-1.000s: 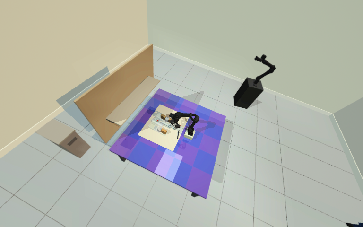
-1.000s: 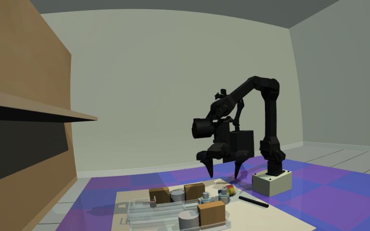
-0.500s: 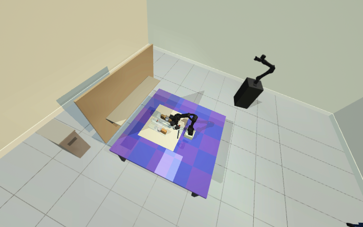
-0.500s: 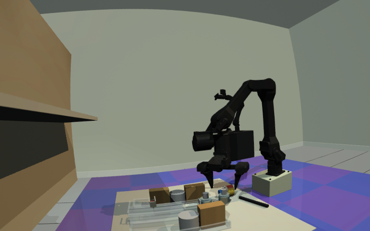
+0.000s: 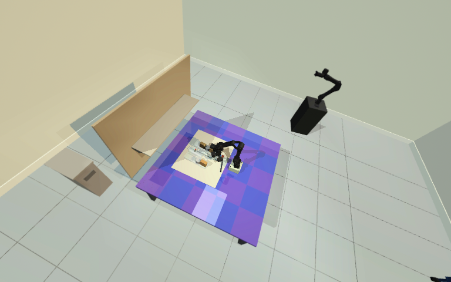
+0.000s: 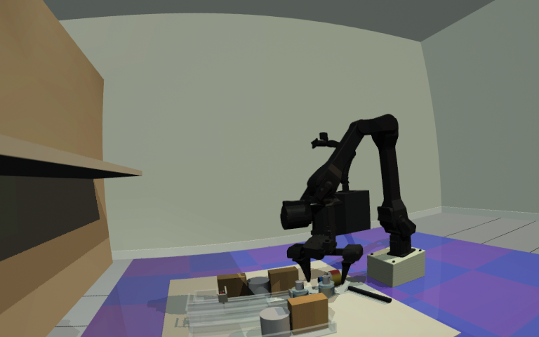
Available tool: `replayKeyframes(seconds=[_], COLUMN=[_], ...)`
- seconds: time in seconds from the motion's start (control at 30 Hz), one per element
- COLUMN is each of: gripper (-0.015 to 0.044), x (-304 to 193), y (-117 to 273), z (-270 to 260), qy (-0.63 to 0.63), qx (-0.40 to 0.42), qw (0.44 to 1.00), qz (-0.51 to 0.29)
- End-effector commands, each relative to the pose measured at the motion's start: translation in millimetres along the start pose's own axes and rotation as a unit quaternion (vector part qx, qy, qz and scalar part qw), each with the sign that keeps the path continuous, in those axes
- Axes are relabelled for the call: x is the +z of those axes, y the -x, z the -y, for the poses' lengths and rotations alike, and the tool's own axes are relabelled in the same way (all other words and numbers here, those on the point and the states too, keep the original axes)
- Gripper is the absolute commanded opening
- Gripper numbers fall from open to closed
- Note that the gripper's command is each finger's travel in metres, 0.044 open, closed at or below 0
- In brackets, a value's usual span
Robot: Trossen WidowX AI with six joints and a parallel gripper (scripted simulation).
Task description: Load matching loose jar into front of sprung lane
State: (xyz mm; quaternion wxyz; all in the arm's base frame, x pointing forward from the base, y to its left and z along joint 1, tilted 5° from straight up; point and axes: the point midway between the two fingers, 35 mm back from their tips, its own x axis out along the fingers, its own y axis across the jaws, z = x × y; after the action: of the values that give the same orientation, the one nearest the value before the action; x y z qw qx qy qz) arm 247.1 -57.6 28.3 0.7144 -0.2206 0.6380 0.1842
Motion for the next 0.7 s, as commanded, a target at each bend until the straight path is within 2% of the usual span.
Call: replayKeyframes(seconds=[0.0,0.17,0.5,0.67], gripper=[0.044,0.044,0.0178,0.0144], x=[-2.2,-2.5,-2.5,-2.5], y=[-8.8,-14.4,-14.4,-14.4], z=[-1.2,-1.4,-1.4,-1.4], qy=[0.002,0.002,0.002,0.002], qx=[0.002,0.002,0.002,0.002], qw=[1.0,1.0,1.0,1.0], qz=[-0.005,-0.005,-0.005,-0.005])
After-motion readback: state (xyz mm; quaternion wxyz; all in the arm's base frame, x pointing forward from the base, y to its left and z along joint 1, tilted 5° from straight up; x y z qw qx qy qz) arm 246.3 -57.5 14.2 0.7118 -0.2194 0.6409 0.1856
